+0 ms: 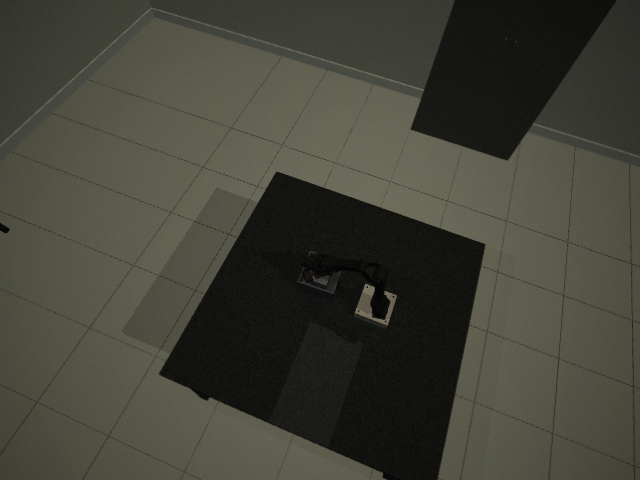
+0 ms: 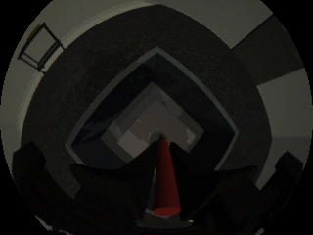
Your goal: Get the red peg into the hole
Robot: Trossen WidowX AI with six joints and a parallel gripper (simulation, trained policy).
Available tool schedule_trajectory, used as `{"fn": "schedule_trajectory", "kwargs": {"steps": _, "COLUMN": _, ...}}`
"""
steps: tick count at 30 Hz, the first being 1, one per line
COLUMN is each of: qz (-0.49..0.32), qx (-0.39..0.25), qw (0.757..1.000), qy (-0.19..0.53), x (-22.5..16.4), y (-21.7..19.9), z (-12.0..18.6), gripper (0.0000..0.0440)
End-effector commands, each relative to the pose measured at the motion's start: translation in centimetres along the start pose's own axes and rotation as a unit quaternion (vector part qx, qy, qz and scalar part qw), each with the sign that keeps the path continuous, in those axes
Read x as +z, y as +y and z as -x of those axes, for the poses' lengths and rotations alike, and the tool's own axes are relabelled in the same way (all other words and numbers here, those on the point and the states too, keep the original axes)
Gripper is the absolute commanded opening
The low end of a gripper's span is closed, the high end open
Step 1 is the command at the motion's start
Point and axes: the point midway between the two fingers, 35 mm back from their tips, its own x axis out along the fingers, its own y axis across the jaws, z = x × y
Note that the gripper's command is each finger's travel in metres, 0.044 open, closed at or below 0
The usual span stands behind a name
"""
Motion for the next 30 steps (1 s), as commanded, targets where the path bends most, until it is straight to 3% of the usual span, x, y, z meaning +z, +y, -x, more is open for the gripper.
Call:
{"fn": "schedule_trajectory", "kwargs": {"steps": 1, "qz": 0.021, "qx": 0.007, "qw": 1.000, "qy": 0.015, "x": -0.2, "y": 0.2, "z": -1.3, "gripper": 0.0002}}
{"fn": "schedule_trajectory", "kwargs": {"steps": 3, "qz": 0.033, "qx": 0.009, "qw": 0.999, "qy": 0.025, "x": -0.4, "y": 0.2, "z": -1.9, "gripper": 0.0024}}
{"fn": "schedule_trajectory", "kwargs": {"steps": 9, "qz": 0.055, "qx": 0.016, "qw": 0.997, "qy": 0.050, "x": -0.8, "y": 0.3, "z": -3.6, "gripper": 0.0156}}
{"fn": "schedule_trajectory", "kwargs": {"steps": 12, "qz": 0.071, "qx": 0.021, "qw": 0.996, "qy": 0.047, "x": 0.0, "y": 0.4, "z": -3.7, "gripper": 0.0162}}
{"fn": "schedule_trajectory", "kwargs": {"steps": 23, "qz": 0.080, "qx": 0.068, "qw": 0.993, "qy": 0.055, "x": 3.0, "y": 3.3, "z": -2.6, "gripper": 0.0440}}
{"fn": "schedule_trajectory", "kwargs": {"steps": 30, "qz": 0.091, "qx": 0.112, "qw": 0.988, "qy": 0.059, "x": 4.8, "y": 5.9, "z": -0.9, "gripper": 0.0440}}
